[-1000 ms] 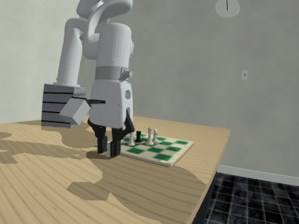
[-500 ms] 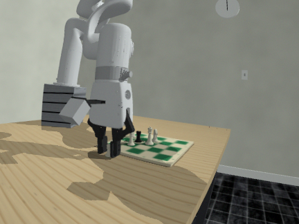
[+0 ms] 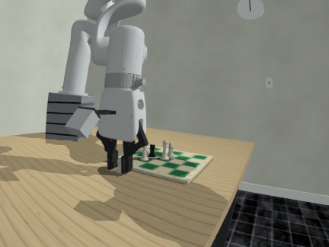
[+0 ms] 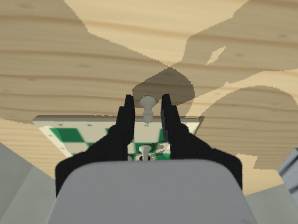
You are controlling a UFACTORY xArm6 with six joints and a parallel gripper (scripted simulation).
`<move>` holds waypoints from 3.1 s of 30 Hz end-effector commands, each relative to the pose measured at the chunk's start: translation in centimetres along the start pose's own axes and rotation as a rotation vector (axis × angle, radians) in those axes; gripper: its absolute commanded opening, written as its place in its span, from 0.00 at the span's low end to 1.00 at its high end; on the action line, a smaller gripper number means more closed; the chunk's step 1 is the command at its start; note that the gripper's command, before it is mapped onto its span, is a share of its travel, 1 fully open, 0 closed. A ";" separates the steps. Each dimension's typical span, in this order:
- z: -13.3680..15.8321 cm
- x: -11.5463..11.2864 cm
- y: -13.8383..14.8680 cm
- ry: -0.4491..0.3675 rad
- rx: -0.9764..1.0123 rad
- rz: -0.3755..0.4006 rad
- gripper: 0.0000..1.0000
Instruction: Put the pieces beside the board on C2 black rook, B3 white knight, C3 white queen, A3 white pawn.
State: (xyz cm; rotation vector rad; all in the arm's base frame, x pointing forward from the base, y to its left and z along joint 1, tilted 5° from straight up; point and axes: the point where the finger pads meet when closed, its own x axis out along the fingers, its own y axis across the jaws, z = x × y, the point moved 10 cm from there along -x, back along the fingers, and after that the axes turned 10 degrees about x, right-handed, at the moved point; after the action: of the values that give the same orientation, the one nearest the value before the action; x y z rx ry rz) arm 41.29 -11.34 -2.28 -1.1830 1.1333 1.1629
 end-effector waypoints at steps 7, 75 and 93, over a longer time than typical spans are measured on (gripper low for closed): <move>0.0 -0.1 -0.1 0.001 0.000 -0.003 0.00; 4.4 -10.2 -1.2 0.001 0.010 -0.002 0.00; 21.8 -10.7 -1.1 0.001 0.049 -0.004 0.00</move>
State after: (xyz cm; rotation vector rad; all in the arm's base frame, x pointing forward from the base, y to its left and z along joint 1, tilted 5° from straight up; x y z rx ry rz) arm 41.99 8.19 9.39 -1.1393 1.1322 1.1454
